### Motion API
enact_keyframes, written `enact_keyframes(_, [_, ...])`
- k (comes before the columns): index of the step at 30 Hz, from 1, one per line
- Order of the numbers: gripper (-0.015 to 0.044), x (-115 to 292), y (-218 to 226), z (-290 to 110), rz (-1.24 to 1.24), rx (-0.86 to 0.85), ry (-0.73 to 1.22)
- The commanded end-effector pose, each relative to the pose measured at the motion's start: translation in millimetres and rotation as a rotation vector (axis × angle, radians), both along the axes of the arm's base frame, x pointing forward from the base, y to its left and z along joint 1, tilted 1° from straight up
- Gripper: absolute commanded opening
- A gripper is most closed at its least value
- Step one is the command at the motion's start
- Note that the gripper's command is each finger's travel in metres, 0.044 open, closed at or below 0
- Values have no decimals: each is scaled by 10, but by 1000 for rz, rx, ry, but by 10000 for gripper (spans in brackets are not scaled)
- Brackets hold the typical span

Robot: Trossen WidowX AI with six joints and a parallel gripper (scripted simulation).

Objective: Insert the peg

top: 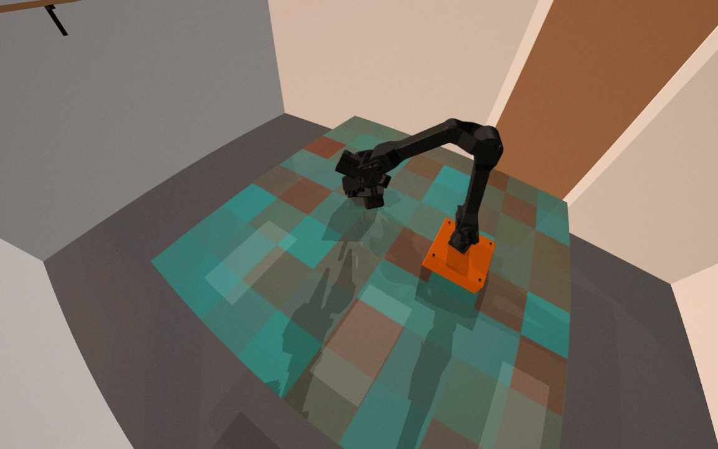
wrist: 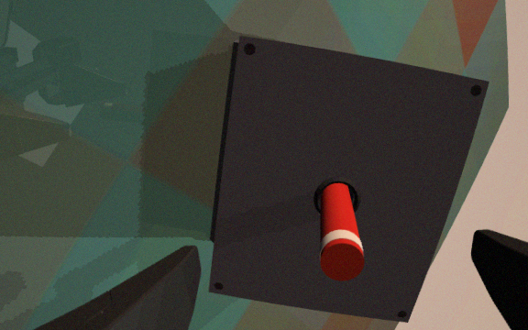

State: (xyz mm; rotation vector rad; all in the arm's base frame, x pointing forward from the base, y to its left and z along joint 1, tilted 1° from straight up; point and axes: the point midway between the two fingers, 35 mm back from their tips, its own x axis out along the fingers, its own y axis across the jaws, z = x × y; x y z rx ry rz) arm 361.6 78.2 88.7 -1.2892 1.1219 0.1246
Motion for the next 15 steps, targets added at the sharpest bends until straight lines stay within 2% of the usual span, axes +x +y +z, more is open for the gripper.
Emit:
enact_keyframes(1, [440,-29,54,108,-3,4,-16])
enact_keyframes(15, [440,-190,213,272,-1,2,-11])
